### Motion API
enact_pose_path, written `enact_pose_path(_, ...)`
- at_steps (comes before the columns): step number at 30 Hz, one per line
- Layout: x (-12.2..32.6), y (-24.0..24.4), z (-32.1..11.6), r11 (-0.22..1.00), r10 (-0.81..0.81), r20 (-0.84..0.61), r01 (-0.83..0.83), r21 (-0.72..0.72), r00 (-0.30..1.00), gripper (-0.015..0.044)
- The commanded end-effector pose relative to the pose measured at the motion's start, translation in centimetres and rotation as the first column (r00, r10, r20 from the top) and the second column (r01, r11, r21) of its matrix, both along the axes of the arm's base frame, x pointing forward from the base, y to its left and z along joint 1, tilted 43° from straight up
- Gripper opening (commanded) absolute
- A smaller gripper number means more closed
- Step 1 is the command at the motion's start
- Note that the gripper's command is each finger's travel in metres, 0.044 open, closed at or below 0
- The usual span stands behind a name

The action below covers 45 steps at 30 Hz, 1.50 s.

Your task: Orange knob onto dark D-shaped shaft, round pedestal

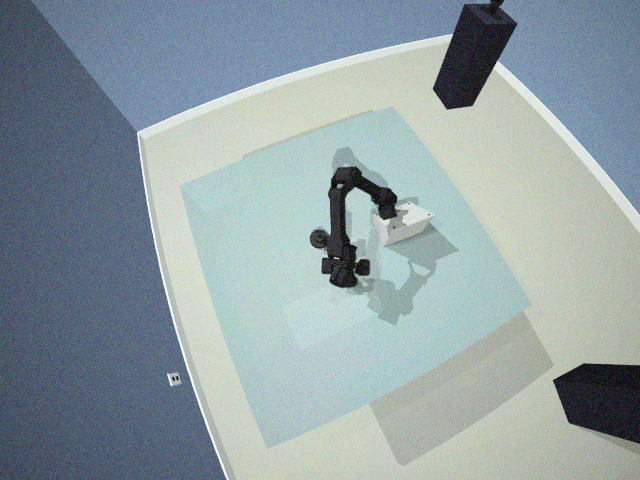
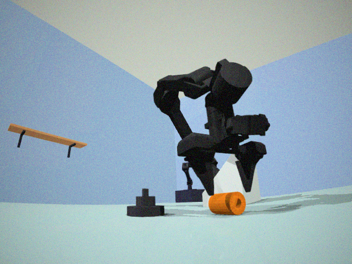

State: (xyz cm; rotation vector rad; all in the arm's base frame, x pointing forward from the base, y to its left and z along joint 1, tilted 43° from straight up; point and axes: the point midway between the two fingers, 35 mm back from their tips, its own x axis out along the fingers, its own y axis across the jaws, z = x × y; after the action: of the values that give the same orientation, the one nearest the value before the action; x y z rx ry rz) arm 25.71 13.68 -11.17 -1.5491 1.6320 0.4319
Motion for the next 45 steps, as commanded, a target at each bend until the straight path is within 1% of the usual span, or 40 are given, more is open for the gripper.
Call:
enact_pose_path(1,0.0,-0.7,-0.6,1.000,0.001,-0.006,-0.001,-0.010,1.000,0.0440)
enact_pose_path(14,0.1,-2.0,-1.9,1.000,0.001,-0.006,-0.001,-0.011,1.000,0.0440)
enact_pose_path(21,0.1,-2.0,-1.9,1.000,0.001,-0.006,-0.001,-0.011,1.000,0.0256)
enact_pose_path(22,0.1,-2.0,-1.9,1.000,0.001,-0.006,-0.001,-0.011,1.000,0.0240)
enact_pose_path(29,0.1,-2.0,-1.9,1.000,0.001,-0.006,-0.001,-0.011,1.000,0.0240)
enact_pose_path(38,0.1,-2.0,-1.9,1.000,0.001,-0.006,-0.001,-0.011,1.000,0.0180)
enact_pose_path(42,0.1,-1.9,-1.9,1.000,0.002,-0.004,-0.002,-0.003,1.000,0.0179)
enact_pose_path(45,0.0,-1.9,-1.7,0.999,0.012,0.003,-0.012,0.035,1.000,0.0179)
